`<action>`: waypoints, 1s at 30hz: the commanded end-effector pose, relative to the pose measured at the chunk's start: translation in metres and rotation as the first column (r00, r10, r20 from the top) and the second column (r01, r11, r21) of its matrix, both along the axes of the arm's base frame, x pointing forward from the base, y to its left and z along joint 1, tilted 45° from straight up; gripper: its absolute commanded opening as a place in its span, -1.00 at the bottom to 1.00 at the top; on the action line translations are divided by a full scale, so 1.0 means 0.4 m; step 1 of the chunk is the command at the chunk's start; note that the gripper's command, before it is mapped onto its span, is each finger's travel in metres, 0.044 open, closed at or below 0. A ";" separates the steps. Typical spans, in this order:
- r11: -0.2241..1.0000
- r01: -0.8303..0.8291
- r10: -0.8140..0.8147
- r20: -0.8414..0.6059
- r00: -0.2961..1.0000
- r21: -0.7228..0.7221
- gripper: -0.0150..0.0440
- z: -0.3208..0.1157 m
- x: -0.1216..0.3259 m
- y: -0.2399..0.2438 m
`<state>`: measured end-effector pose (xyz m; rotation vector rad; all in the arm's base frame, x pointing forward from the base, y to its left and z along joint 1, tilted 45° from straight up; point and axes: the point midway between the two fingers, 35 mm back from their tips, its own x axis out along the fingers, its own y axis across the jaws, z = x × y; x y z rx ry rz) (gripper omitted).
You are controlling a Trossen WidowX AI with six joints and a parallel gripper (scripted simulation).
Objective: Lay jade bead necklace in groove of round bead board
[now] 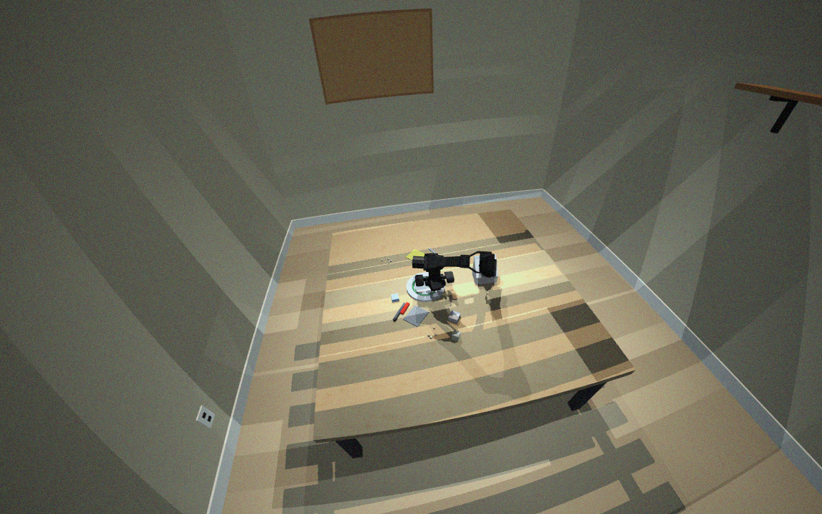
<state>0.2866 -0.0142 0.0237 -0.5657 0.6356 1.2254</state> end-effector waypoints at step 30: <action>1.000 0.000 0.000 0.000 1.000 0.000 -0.49 0.001 0.000 -0.001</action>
